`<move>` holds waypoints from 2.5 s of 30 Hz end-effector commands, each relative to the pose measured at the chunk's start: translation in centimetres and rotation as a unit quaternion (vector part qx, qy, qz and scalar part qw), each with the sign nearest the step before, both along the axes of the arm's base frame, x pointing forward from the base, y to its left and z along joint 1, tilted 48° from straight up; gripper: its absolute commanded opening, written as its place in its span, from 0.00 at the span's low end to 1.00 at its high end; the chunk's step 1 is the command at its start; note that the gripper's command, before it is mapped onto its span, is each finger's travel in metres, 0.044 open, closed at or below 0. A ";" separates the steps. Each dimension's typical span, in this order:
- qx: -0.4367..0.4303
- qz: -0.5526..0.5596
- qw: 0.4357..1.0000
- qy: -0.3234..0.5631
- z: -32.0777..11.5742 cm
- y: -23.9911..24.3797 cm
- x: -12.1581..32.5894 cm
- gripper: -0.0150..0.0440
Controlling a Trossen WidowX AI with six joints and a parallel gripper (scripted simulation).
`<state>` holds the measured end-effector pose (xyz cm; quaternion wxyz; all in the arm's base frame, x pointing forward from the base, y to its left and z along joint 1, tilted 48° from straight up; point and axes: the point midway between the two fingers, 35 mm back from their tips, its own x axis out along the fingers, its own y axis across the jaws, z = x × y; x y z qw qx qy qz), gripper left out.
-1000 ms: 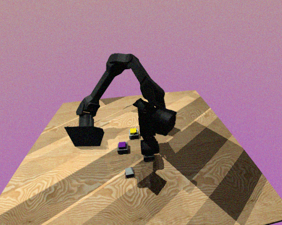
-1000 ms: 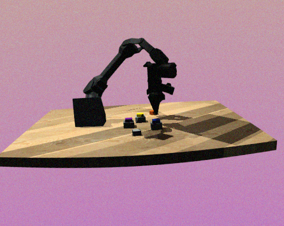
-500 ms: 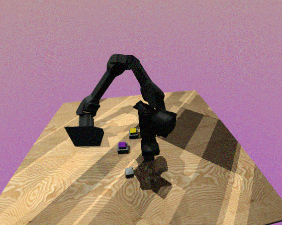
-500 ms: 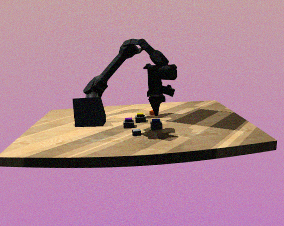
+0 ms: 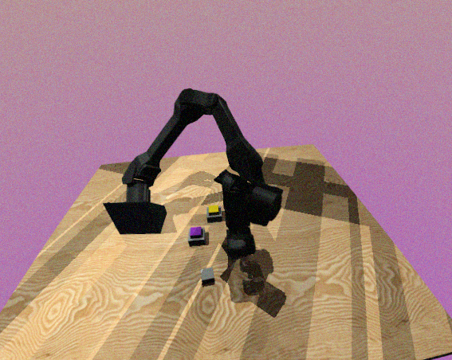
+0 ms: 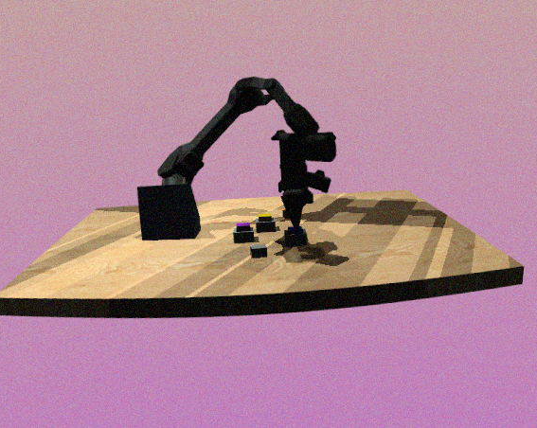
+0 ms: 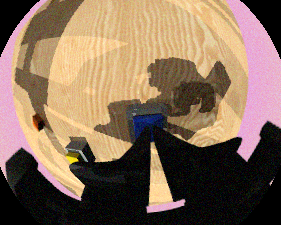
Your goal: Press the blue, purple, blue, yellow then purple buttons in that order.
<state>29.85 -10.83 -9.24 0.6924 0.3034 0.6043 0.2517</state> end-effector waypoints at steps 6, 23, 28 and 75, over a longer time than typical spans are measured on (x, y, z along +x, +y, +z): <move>0.004 0.000 1.000 0.003 -0.1 0.4 -0.1 0.29; 0.003 0.000 1.000 0.004 2.1 -2.0 -0.6 0.29; 0.002 0.000 1.000 0.004 3.5 -3.7 -0.8 0.29; 0.005 0.000 1.000 0.007 3.2 4.5 -11.9 0.29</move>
